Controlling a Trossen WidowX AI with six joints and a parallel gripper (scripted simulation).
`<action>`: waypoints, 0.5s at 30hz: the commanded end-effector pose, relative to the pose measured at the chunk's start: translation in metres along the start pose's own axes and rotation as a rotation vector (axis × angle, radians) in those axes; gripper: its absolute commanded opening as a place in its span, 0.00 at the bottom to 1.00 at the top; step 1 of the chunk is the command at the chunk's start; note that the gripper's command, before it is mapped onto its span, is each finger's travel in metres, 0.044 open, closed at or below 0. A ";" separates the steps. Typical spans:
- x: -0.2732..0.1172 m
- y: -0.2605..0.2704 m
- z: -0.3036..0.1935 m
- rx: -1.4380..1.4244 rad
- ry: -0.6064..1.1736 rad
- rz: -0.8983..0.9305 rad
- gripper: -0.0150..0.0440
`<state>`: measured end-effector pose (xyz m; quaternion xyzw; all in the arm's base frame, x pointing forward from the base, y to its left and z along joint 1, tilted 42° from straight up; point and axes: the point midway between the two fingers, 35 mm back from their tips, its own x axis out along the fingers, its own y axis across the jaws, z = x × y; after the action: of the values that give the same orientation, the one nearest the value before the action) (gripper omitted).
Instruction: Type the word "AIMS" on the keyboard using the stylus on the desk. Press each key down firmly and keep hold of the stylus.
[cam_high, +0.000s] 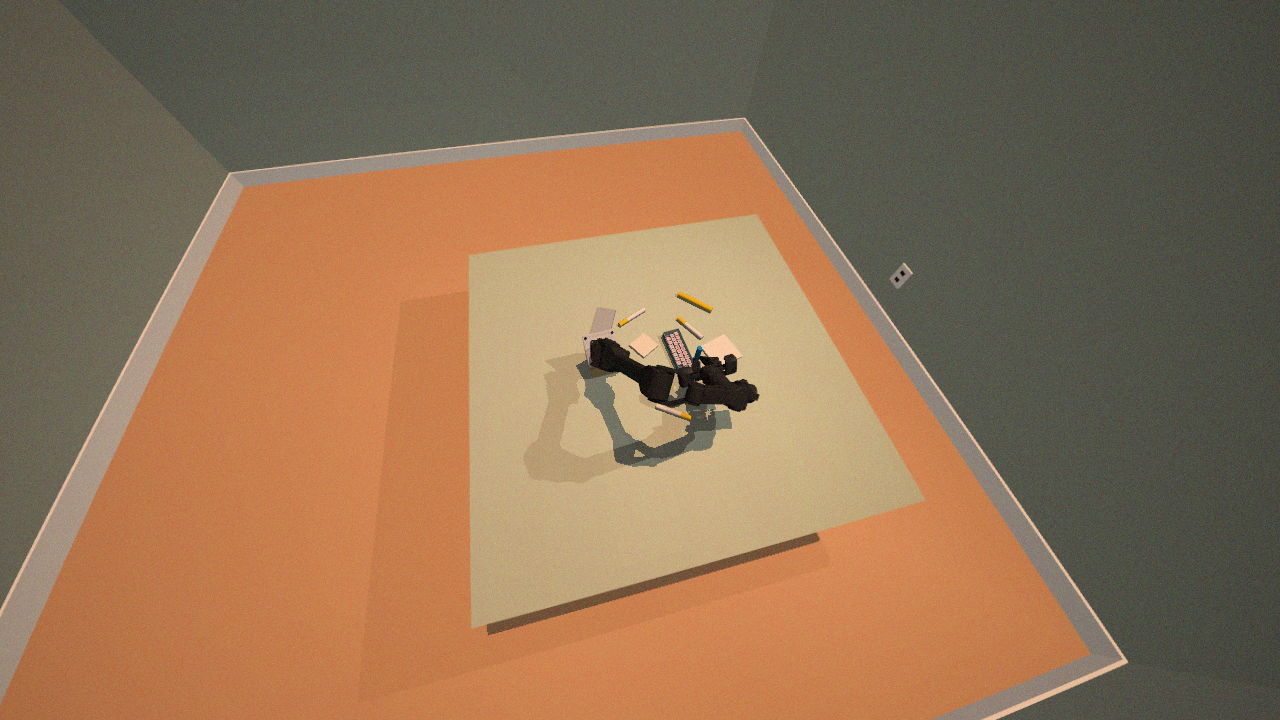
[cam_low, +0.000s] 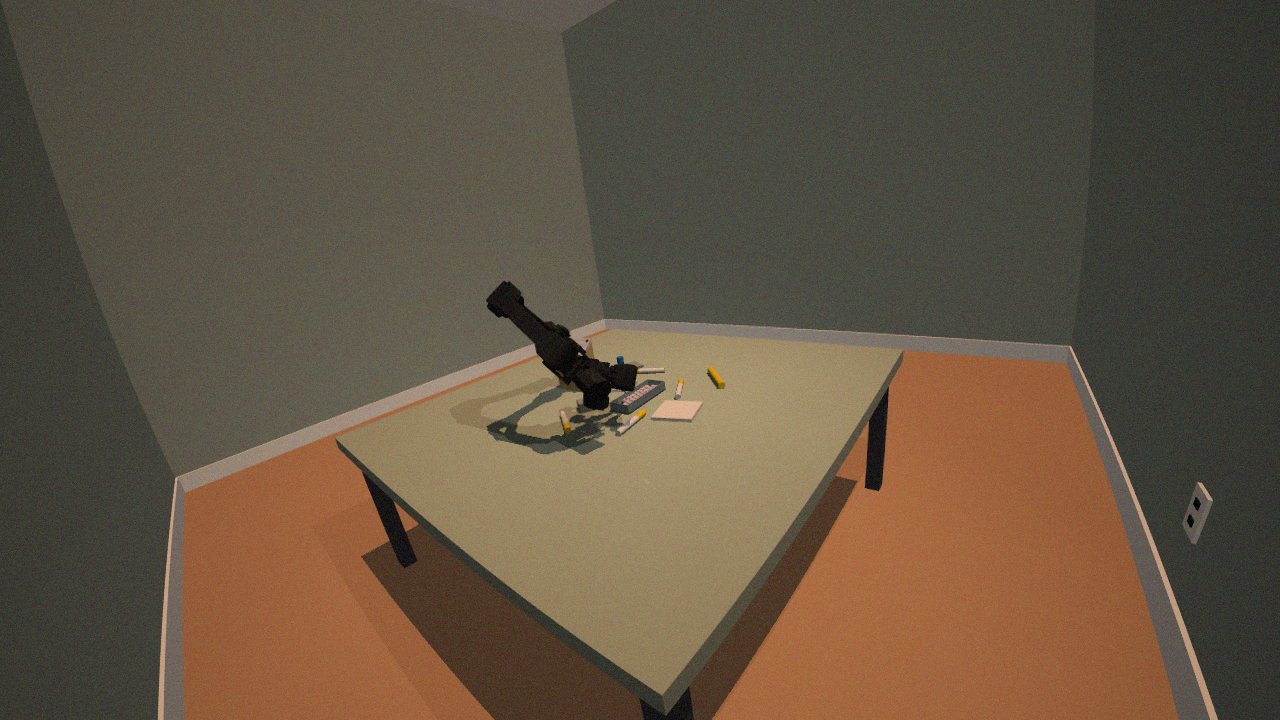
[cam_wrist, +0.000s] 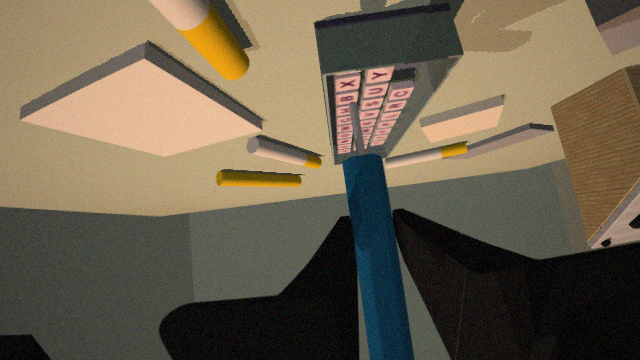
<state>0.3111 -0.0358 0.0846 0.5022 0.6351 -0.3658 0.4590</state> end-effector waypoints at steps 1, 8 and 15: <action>0.002 -0.001 0.002 -0.004 -0.001 -0.005 0.25; 0.005 -0.001 0.006 -0.004 -0.001 -0.005 0.39; 0.005 -0.001 0.007 -0.004 -0.001 -0.005 0.39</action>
<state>0.3111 -0.0398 0.0793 0.5017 0.6361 -0.3658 0.4580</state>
